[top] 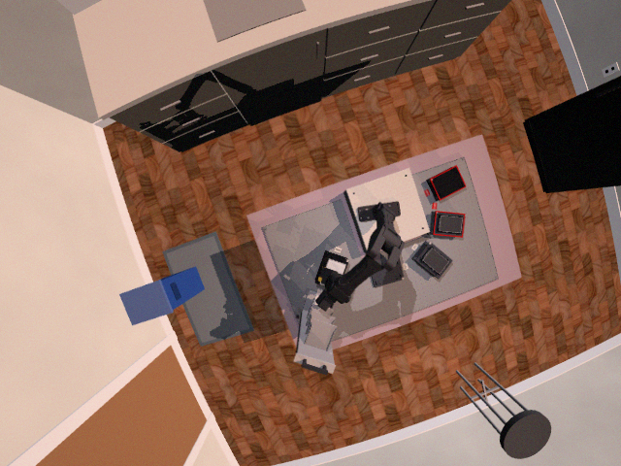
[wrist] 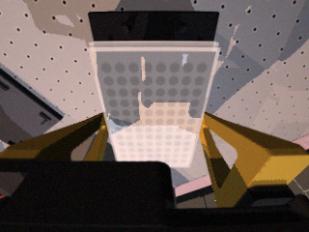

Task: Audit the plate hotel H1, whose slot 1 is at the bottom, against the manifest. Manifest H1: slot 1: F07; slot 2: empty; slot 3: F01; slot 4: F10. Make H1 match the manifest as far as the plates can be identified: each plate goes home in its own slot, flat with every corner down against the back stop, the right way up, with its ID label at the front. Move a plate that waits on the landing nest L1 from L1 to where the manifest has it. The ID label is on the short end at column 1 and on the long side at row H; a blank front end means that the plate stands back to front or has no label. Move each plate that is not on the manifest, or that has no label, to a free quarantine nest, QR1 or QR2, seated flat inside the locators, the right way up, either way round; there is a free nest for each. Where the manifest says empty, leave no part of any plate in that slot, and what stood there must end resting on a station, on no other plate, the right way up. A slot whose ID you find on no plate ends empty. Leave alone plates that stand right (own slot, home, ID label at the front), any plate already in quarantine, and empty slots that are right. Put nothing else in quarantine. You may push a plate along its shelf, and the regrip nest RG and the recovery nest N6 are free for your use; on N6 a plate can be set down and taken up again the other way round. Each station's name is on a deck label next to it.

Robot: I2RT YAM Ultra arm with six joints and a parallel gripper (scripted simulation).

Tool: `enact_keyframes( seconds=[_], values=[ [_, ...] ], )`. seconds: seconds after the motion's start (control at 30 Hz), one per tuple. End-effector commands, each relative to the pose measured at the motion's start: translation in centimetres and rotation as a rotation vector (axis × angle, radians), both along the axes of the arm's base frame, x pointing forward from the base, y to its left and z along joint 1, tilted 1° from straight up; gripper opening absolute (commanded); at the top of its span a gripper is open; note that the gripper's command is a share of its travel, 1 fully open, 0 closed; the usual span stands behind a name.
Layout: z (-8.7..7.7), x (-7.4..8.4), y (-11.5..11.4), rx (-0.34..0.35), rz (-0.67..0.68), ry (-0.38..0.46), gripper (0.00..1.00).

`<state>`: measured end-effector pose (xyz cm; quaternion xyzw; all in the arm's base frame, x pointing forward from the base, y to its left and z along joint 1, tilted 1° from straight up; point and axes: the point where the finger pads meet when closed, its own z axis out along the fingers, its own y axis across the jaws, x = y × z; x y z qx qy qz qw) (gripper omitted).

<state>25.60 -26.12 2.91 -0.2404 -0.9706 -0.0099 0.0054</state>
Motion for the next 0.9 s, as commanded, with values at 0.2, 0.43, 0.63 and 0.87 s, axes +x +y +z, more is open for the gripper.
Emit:
enact_keyframes(
  seconds=[0.2,0.43,0.63,0.87],
  values=[
    [-0.2,0.4,-0.4,-0.017,-0.001,-0.017,0.86],
    [-0.5,0.4,-0.3,-0.017,-0.001,-0.017,0.86],
    [-0.9,0.4,-0.4,-0.017,-0.001,-0.017,0.86],
    [-1.2,0.4,-0.4,-0.017,-0.001,-0.017,0.86]
  ],
)
